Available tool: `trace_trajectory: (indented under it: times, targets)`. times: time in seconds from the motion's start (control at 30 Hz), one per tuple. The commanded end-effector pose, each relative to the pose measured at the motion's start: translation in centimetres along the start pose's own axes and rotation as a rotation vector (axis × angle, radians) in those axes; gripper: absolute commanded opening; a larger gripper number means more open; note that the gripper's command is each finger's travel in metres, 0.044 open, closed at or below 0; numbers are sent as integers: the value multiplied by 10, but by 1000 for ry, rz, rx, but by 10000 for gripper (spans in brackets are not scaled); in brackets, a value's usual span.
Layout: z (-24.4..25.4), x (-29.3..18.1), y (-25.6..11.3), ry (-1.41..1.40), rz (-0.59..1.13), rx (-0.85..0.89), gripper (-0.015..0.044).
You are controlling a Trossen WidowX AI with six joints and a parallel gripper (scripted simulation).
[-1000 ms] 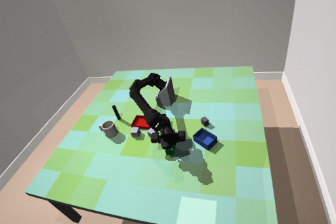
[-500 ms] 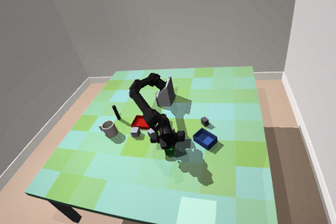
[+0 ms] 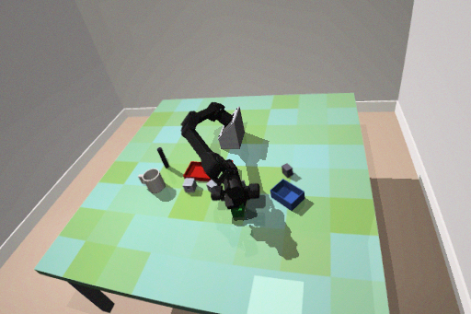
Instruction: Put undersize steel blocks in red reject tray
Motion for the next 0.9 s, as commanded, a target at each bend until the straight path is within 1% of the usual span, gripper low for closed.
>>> trace_trajectory:
  times: [0.0,0.87]
  targets:
    - [0,-1,-1,1,-9,-3,0]
    - [-3,2,-5,1,-10,-3,0]
Point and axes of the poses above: the point midway between the two fingers, 35 mm back from their tips, its own y axis out along the fingers, its own z axis across the jaws, x = y × z, the point moved 10 cm from there along -y, back along the fingers
